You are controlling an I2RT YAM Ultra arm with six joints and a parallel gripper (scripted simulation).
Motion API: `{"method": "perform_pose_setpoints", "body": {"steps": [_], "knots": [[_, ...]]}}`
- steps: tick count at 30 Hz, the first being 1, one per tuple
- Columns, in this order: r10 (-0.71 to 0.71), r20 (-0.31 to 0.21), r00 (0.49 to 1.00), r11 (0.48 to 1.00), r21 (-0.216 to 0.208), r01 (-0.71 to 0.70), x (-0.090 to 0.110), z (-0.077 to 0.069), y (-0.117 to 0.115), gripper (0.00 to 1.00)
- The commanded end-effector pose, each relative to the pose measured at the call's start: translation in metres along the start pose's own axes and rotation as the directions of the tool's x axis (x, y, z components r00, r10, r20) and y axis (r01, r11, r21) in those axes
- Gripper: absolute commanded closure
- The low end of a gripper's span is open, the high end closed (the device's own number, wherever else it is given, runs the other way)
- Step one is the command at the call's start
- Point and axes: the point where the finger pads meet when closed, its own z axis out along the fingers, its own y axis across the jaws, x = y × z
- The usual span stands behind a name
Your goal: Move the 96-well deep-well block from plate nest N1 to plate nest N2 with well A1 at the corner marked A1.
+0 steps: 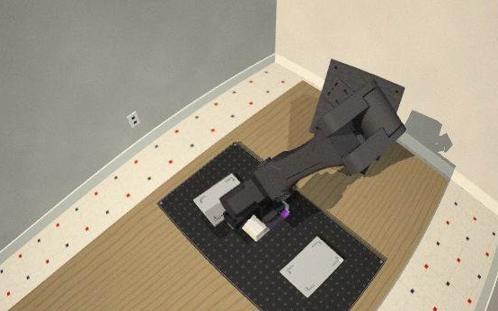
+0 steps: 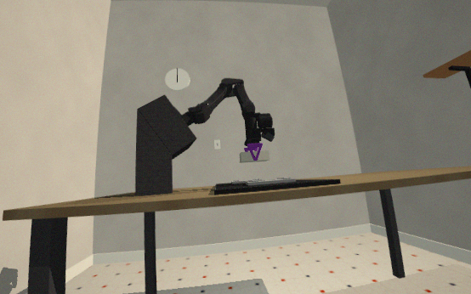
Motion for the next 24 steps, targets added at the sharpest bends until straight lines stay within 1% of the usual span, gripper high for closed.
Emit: {"method": "perform_pose_setpoints", "body": {"steps": [1, 12, 14, 24], "knots": [[0.015, 0.013, 1.0, 1.0, 0.019, -0.015, -0.003, -0.003, 0.005, 1.0], [0.015, 0.013, 1.0, 1.0, 0.018, -0.016, 0.0, -0.002, 0.041, 1.0], [0.015, 0.013, 1.0, 1.0, 0.018, -0.016, 0.0, -0.002, 0.041, 1.0], [0.016, 0.014, 1.0, 1.0, 0.017, -0.016, 0.004, -0.002, 0.075, 1.0]]}}
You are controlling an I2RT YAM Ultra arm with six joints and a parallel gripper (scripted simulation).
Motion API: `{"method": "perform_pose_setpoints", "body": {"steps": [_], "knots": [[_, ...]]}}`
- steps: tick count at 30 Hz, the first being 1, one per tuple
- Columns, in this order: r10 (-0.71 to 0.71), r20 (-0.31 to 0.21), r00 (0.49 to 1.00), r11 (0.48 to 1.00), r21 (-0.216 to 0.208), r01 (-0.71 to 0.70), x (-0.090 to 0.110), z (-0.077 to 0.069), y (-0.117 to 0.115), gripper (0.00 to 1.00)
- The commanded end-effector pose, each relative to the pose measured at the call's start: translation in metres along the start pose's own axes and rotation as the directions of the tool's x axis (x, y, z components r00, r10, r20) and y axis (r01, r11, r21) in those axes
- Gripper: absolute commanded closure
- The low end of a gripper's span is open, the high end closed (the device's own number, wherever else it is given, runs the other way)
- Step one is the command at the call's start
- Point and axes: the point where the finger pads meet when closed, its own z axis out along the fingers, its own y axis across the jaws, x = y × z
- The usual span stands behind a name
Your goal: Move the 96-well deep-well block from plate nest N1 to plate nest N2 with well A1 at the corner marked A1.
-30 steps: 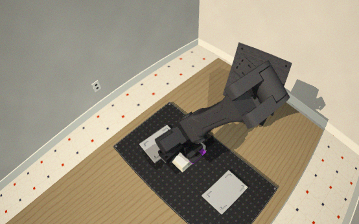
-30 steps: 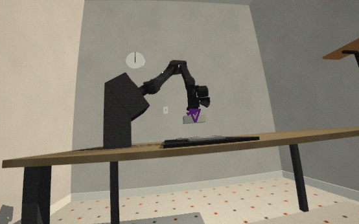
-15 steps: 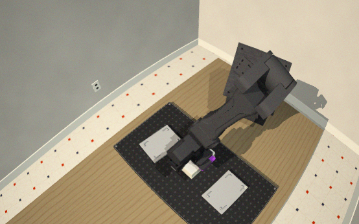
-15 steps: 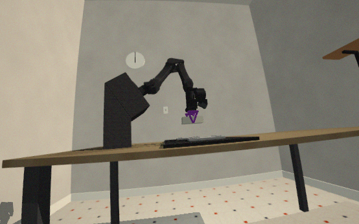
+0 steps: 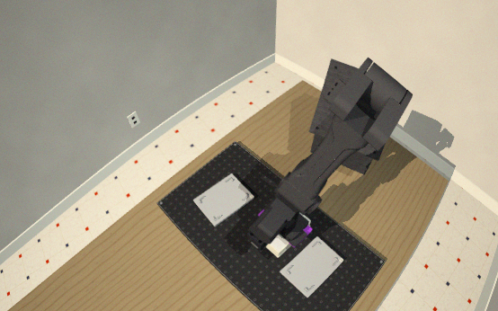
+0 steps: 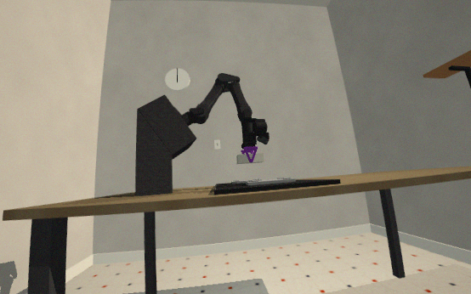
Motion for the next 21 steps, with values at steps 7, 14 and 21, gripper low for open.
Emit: {"method": "perform_pose_setpoints", "body": {"steps": [7, 14, 21], "knots": [[0.023, 0.02, 1.0, 0.999, 0.029, -0.023, -0.003, -0.003, 0.016, 1.0], [0.023, 0.02, 1.0, 0.999, 0.028, -0.024, 0.0, -0.002, 0.04, 1.0], [0.024, 0.02, 1.0, 0.999, 0.027, -0.025, 0.002, -0.001, 0.063, 1.0]]}}
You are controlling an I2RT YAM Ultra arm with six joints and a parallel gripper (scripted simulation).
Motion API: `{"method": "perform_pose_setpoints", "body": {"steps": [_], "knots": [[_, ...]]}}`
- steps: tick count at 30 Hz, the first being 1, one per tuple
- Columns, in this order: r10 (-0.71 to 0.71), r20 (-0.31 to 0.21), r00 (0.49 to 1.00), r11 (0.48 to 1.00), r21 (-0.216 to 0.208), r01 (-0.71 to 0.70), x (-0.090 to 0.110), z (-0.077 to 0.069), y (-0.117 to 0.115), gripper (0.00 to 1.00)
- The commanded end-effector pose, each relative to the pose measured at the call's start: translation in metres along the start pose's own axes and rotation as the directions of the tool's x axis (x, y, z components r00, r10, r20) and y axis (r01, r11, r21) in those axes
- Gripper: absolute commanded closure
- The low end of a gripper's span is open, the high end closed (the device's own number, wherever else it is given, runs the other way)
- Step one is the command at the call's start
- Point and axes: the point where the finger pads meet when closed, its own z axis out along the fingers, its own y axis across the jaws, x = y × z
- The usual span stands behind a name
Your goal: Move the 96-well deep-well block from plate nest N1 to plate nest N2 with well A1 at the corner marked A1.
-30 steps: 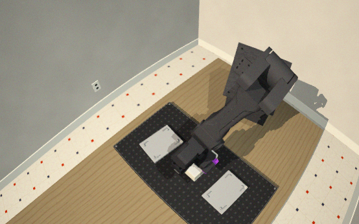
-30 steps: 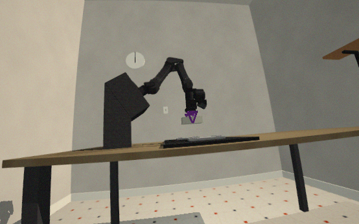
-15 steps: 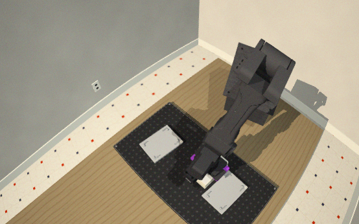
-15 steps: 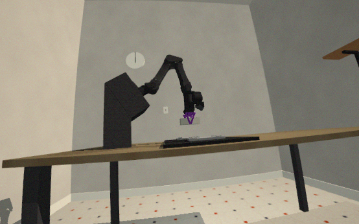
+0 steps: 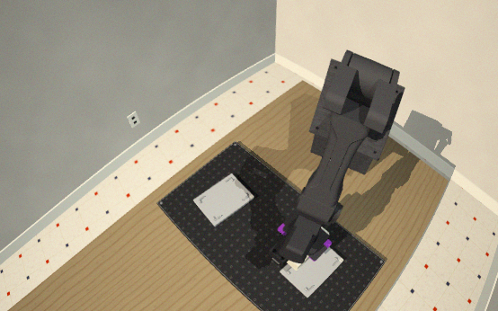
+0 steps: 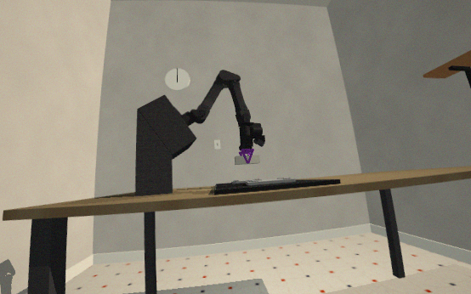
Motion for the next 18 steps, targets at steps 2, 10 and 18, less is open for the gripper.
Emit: {"method": "perform_pose_setpoints", "body": {"steps": [2, 10, 18], "knots": [[0.024, 0.023, 0.999, 0.999, 0.028, -0.024, -0.005, -0.002, 0.004, 1.0], [0.024, 0.023, 0.999, 0.999, 0.027, -0.025, -0.002, -0.001, 0.027, 1.0], [0.025, 0.022, 0.999, 0.999, 0.027, -0.026, 0.0, -0.001, 0.054, 1.0]]}}
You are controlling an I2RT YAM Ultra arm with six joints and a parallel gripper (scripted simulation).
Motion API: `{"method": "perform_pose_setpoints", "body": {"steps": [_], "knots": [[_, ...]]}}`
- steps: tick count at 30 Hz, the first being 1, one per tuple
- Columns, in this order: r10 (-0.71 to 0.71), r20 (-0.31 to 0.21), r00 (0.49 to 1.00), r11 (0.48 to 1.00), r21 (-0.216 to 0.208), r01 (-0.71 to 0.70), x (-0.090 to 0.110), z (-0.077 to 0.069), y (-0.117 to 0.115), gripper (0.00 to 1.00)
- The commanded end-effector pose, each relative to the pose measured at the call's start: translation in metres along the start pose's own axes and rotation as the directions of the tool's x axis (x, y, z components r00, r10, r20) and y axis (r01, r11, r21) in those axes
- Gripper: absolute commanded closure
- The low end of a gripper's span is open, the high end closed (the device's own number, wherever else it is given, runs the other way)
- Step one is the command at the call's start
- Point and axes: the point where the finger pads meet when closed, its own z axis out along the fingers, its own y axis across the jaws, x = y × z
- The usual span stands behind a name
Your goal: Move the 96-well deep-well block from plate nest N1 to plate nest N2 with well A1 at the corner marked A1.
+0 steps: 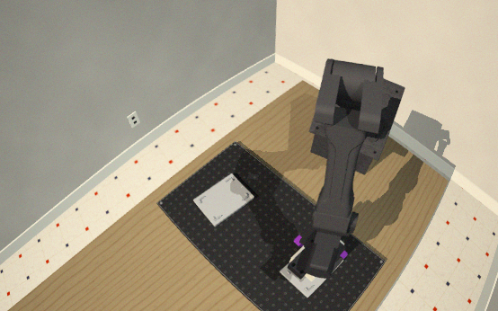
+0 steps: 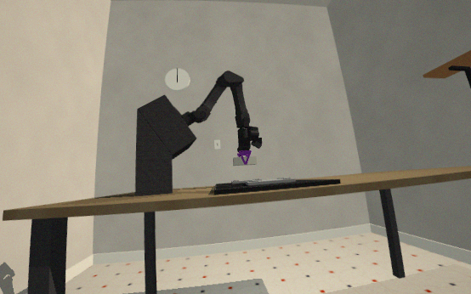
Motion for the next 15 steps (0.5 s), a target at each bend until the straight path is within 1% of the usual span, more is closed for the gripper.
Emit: {"method": "perform_pose_setpoints", "body": {"steps": [1, 2, 6, 15], "knots": [[0.023, 0.027, 0.999, 1.0, 0.02, -0.024, -0.006, -0.003, 0.002, 1.0], [0.023, 0.027, 0.999, 1.0, 0.02, -0.024, -0.006, -0.003, 0.002, 1.0], [0.023, 0.027, 0.999, 1.0, 0.02, -0.024, -0.005, -0.003, 0.014, 1.0], [0.023, 0.027, 0.999, 1.0, 0.02, -0.024, -0.006, -0.003, 0.013, 1.0]]}}
